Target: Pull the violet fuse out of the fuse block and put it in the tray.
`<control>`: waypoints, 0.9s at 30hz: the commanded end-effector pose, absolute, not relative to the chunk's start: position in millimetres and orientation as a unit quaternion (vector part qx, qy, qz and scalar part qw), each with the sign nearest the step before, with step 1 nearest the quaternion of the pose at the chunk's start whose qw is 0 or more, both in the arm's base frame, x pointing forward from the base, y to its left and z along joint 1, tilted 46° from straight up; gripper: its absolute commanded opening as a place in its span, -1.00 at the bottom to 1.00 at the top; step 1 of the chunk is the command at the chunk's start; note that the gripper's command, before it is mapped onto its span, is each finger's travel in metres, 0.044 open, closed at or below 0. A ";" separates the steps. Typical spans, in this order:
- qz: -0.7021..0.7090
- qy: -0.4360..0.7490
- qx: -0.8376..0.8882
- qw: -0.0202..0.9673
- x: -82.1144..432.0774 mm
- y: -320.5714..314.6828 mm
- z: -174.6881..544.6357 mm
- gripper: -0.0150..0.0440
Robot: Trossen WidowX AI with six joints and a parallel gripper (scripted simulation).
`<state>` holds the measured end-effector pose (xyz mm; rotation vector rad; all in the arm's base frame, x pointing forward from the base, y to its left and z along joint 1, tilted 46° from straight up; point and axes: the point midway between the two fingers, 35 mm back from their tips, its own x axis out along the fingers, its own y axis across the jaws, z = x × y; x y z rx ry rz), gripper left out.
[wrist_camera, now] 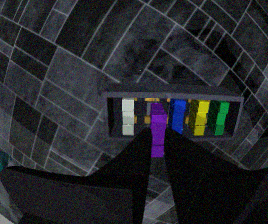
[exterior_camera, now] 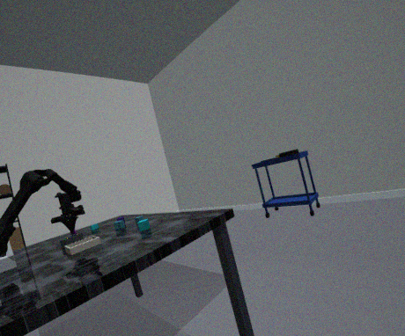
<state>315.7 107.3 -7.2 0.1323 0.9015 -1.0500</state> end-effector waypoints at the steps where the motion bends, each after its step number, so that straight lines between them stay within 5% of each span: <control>1: -0.484 0.415 0.066 0.767 316.0 110.2 -4.8 -0.49; 27: -0.484 0.416 0.066 0.767 310.9 128.0 13.5 -0.49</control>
